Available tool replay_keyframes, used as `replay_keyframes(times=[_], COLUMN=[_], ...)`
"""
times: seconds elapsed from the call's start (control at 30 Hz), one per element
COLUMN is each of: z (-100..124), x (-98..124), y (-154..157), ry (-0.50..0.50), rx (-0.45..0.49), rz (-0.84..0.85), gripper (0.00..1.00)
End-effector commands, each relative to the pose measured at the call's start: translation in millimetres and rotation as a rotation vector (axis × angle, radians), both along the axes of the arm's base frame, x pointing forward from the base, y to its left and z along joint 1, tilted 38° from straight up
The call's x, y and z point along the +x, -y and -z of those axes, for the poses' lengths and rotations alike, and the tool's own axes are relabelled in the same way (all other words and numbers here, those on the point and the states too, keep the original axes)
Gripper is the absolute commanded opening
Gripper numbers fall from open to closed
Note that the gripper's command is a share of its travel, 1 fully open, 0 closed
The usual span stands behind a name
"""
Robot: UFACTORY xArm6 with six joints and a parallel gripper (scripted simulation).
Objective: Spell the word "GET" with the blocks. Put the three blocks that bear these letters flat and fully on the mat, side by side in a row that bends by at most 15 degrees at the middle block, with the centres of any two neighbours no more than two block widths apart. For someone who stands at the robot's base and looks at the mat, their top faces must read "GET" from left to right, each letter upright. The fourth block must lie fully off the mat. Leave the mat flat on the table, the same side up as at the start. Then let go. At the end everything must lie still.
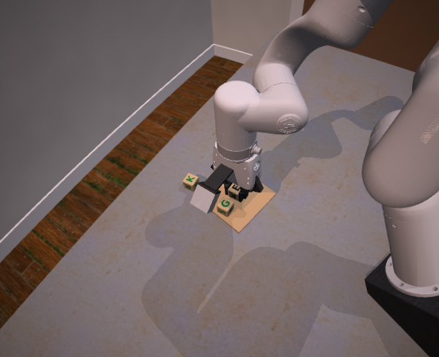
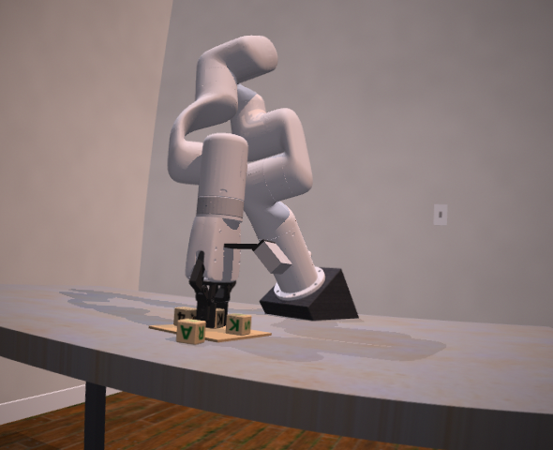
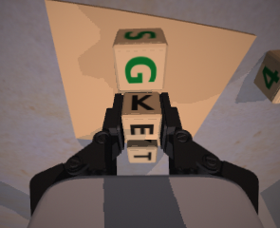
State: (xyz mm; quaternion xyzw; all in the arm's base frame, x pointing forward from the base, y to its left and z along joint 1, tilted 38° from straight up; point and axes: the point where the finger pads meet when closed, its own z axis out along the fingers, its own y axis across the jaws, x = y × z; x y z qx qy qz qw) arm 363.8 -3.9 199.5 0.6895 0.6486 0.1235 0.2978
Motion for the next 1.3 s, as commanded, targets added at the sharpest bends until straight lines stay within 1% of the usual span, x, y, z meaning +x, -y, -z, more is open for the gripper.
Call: replay_keyframes(times=[0.0,1.27], z=[-1.2,1.3], x=[0.6,2.4], y=[-0.3,0.5], ry=[0.003,0.003], rx=[0.000,0.000], rz=[0.000,0.000], gripper=[0.27,0.27])
